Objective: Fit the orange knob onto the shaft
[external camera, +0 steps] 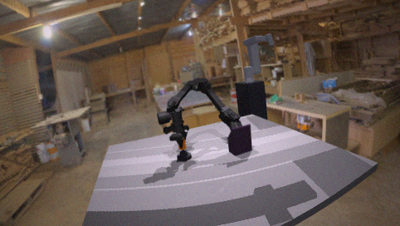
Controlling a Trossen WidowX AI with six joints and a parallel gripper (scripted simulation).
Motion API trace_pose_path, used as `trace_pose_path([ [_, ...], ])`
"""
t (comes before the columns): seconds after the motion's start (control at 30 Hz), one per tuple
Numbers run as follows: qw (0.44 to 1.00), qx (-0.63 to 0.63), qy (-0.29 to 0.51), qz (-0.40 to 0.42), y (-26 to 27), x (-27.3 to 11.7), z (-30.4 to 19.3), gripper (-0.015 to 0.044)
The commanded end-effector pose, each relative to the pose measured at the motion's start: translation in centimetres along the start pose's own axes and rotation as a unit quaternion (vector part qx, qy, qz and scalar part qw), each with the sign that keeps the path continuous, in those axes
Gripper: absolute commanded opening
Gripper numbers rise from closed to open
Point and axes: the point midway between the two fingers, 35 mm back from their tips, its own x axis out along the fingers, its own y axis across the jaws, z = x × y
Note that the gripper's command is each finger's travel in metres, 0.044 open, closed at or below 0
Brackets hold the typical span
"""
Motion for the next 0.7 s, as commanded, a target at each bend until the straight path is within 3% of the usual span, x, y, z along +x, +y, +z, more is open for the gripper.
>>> trace_pose_path([
  [0.0,1.0,0.013,-0.002,0.0,0.1,0.12,0.15,0.0],
  [0.67,0.999,0.04,-0.002,0.0,-0.06,-0.18,-0.04,0.0],
])
